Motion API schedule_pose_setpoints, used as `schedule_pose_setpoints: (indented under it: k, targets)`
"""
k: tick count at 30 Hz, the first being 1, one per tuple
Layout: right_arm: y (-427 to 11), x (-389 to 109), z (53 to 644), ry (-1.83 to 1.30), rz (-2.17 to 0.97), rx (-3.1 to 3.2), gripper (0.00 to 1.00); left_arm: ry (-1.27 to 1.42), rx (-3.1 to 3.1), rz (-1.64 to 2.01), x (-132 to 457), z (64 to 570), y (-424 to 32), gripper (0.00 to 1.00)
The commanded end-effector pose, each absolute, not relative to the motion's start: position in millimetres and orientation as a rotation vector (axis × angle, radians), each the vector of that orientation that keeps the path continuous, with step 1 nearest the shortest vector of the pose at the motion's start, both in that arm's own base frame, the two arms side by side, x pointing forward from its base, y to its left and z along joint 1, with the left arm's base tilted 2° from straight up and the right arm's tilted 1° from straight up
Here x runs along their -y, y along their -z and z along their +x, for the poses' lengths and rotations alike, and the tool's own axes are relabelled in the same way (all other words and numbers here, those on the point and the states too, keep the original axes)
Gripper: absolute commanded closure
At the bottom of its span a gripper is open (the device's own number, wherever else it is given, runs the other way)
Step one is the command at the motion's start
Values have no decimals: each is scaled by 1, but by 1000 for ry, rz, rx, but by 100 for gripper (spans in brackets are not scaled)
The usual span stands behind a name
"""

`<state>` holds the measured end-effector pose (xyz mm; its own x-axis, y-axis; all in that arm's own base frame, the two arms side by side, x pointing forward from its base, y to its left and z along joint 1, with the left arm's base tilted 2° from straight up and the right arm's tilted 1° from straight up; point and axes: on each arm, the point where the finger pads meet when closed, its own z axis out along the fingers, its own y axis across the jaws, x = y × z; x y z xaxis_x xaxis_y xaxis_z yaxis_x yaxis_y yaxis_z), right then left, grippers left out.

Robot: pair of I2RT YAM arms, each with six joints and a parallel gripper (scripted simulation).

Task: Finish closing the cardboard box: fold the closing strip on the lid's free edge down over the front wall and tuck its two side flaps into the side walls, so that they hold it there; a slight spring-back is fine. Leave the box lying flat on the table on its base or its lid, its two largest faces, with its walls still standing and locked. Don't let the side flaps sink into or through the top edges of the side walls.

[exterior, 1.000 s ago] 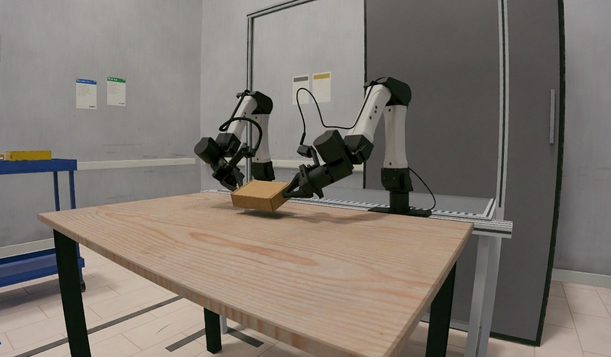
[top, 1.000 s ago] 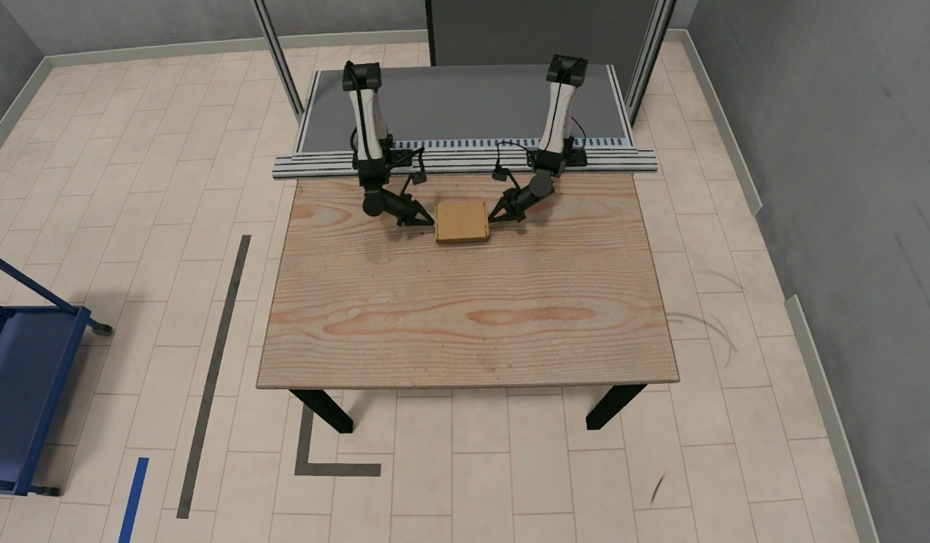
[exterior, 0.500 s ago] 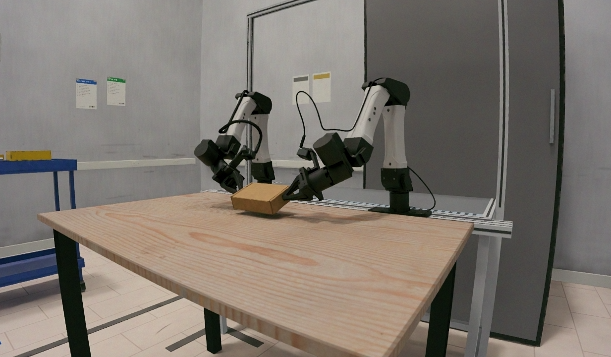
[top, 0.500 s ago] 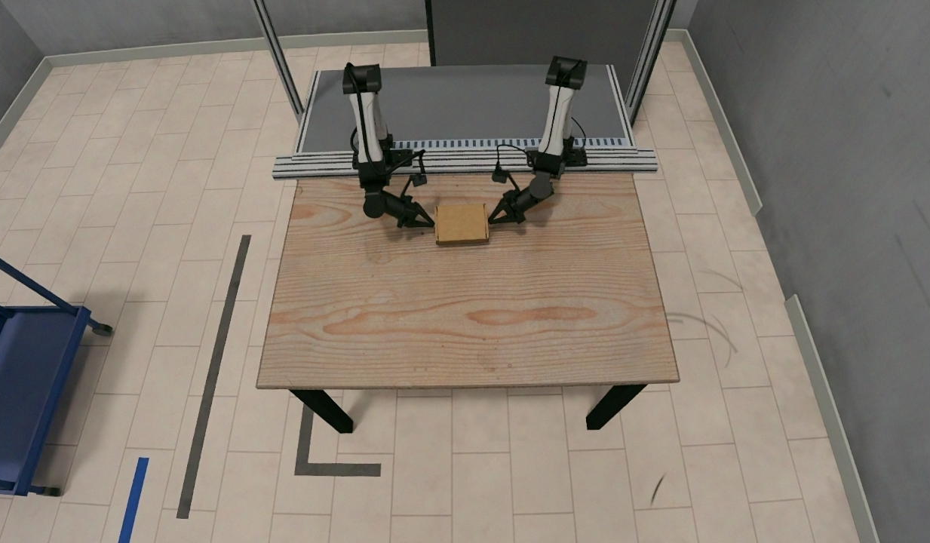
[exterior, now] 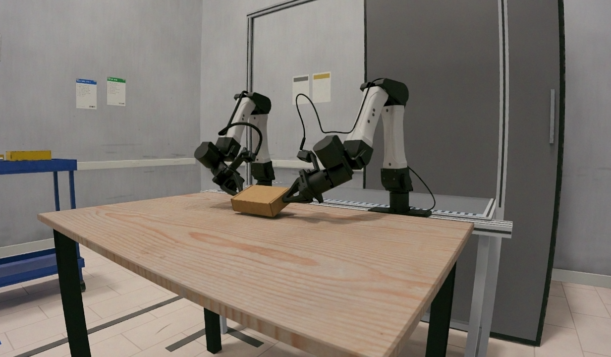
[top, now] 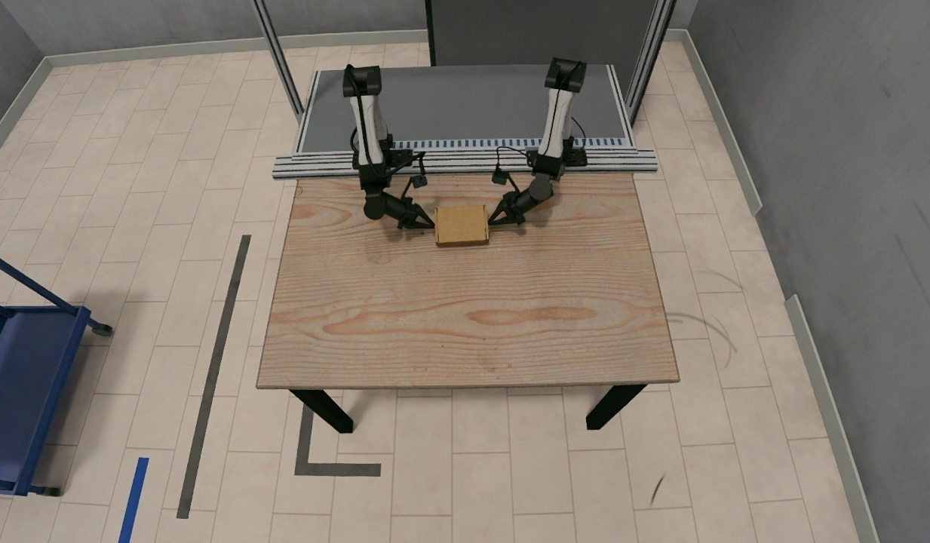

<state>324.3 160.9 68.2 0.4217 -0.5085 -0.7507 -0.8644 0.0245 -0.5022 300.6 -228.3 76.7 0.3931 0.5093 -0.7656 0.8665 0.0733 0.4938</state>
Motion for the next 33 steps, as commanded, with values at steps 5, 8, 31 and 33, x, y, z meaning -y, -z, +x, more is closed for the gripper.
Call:
schedule_pose_setpoints:
  k: [5, 8, 31, 33]
  targets:
    - [-63, -170, 316, -470, -1634, -1204, 99, 445, -1218, 1590, 237, 293, -76, 99]
    - [-64, -170, 316, -466, -1634, -1201, 99, 447, -1220, 1591, 237, 292, -74, 99]
    - [-62, -170, 316, -466, -1634, -1201, 99, 444, -1216, 1590, 237, 293, -75, 99]
    - [-61, -170, 316, -468, -1634, -1203, 99, 448, -1223, 1592, 237, 292, -72, 99]
